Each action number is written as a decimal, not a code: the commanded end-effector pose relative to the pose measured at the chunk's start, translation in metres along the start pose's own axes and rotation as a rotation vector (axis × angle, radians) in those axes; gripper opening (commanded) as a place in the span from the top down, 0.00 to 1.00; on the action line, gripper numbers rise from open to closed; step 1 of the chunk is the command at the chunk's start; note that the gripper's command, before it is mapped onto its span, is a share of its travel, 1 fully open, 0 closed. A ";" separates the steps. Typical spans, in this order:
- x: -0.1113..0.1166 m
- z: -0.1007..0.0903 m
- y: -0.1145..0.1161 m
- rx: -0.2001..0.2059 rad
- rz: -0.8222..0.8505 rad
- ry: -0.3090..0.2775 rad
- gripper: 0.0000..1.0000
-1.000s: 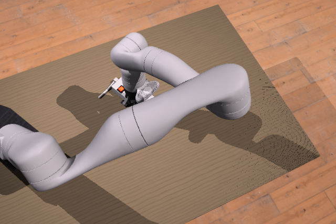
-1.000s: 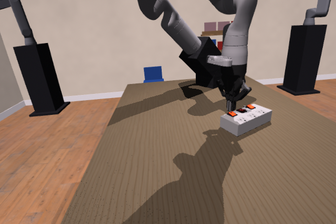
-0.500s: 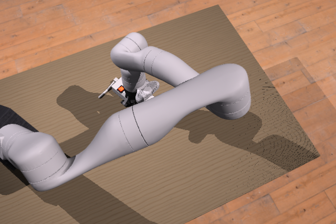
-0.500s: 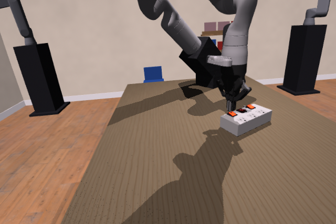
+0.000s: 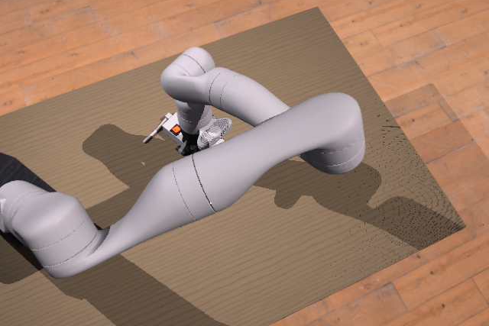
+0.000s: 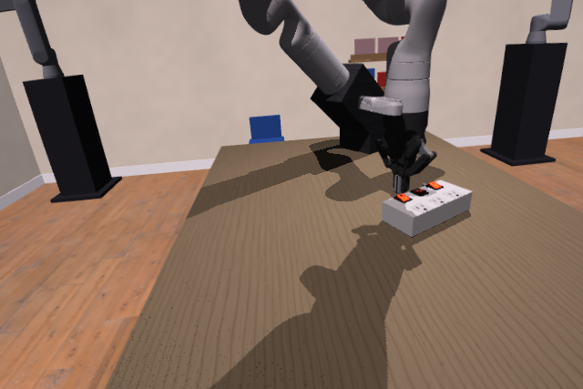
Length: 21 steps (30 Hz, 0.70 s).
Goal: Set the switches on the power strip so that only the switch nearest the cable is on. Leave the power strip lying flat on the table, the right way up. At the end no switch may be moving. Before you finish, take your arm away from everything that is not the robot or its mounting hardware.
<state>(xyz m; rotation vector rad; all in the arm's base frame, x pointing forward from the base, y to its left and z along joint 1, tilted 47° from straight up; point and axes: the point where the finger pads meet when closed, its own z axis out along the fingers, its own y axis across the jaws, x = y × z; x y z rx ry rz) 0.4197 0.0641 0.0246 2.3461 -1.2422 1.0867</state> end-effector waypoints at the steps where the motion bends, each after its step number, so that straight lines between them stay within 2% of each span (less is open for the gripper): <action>1: 0.000 -0.001 -0.001 0.002 0.000 0.000 1.00; 21: 0.000 0.002 -0.001 0.002 0.000 0.000 1.00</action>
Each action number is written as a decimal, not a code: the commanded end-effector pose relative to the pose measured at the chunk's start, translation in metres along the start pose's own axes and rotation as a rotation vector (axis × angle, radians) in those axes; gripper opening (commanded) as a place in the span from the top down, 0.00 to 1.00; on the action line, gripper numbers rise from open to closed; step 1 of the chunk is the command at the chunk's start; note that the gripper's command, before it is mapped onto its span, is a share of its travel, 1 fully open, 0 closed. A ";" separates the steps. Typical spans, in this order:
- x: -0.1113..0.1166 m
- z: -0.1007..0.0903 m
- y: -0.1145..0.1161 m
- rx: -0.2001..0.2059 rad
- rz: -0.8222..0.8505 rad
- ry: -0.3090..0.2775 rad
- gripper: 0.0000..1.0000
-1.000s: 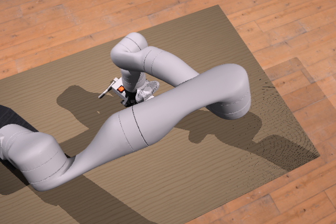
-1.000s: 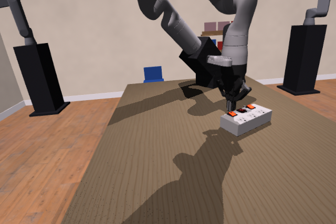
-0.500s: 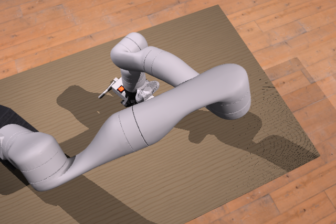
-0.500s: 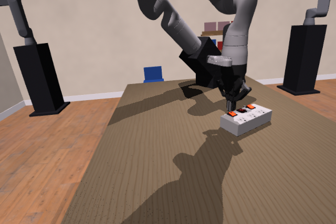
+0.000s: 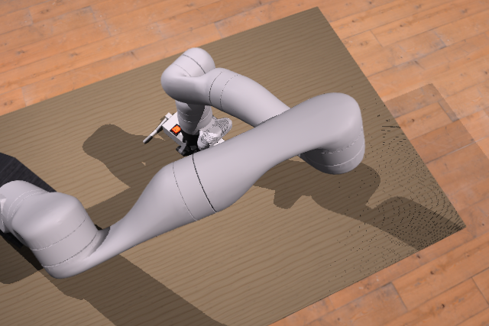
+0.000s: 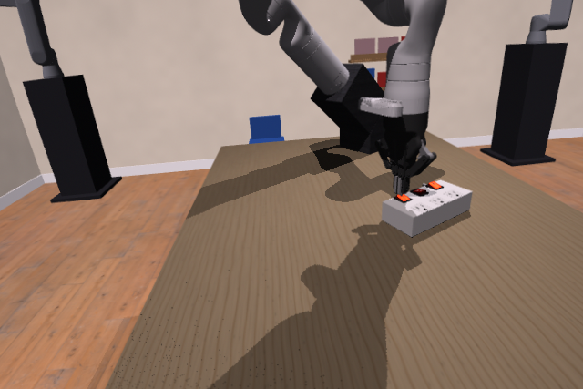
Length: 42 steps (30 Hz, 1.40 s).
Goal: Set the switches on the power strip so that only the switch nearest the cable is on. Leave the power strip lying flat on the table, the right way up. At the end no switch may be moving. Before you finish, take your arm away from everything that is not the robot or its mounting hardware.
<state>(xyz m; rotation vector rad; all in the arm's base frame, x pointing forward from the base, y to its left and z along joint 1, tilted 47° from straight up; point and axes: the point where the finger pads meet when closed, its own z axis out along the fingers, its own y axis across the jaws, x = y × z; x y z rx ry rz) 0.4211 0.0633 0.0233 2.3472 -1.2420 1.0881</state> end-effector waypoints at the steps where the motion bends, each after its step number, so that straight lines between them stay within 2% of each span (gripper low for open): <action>1: 0.000 0.001 0.000 0.000 0.000 0.000 1.00; 20: 0.000 0.006 0.000 0.000 0.000 0.000 1.00; 42: 0.000 0.002 0.000 0.000 0.000 0.000 1.00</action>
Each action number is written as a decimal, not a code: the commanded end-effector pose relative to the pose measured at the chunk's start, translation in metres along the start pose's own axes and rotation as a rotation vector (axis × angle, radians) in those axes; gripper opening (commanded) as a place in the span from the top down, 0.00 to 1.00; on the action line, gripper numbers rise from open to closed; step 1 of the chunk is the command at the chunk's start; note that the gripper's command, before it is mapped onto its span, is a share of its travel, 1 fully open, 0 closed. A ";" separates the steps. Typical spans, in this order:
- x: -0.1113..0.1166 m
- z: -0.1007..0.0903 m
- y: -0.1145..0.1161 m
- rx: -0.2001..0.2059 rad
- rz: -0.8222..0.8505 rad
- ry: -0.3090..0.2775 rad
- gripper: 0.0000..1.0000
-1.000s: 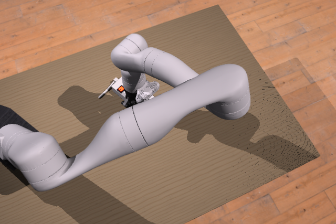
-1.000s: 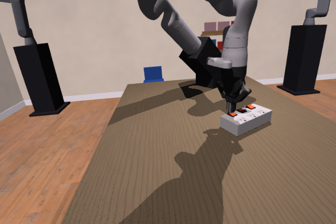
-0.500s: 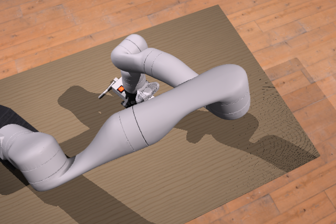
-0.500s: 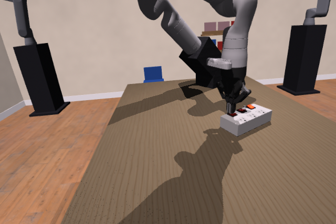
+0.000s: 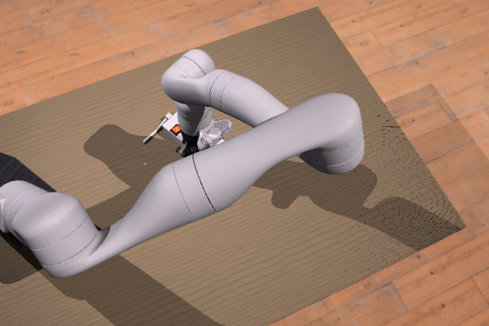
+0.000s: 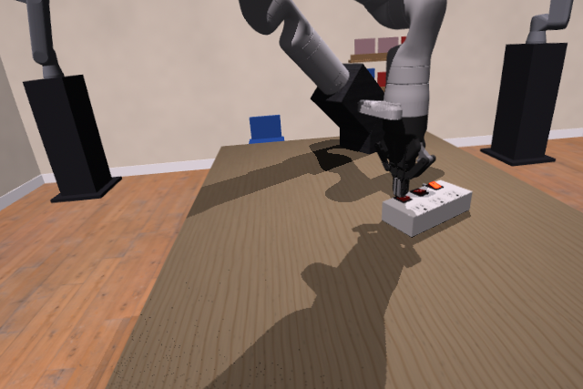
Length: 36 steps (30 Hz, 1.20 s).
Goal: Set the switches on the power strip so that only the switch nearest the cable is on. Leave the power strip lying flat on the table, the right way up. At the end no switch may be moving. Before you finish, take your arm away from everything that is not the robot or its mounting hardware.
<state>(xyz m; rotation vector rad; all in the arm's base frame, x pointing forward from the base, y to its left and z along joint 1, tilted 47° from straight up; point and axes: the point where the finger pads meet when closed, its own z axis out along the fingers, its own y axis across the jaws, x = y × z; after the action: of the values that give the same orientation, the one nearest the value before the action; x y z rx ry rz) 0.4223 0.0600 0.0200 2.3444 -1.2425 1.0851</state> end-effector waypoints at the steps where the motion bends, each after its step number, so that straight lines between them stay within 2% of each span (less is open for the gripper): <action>1: 0.000 -0.005 -0.001 0.004 0.000 -0.001 1.00; 12: 0.000 -0.033 -0.001 0.004 0.000 -0.001 1.00; 36: 0.000 -0.037 -0.001 0.004 0.000 -0.001 1.00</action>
<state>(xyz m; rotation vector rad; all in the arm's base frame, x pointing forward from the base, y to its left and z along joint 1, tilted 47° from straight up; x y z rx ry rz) 0.4049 0.0803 0.0450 2.3461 -1.2422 1.0867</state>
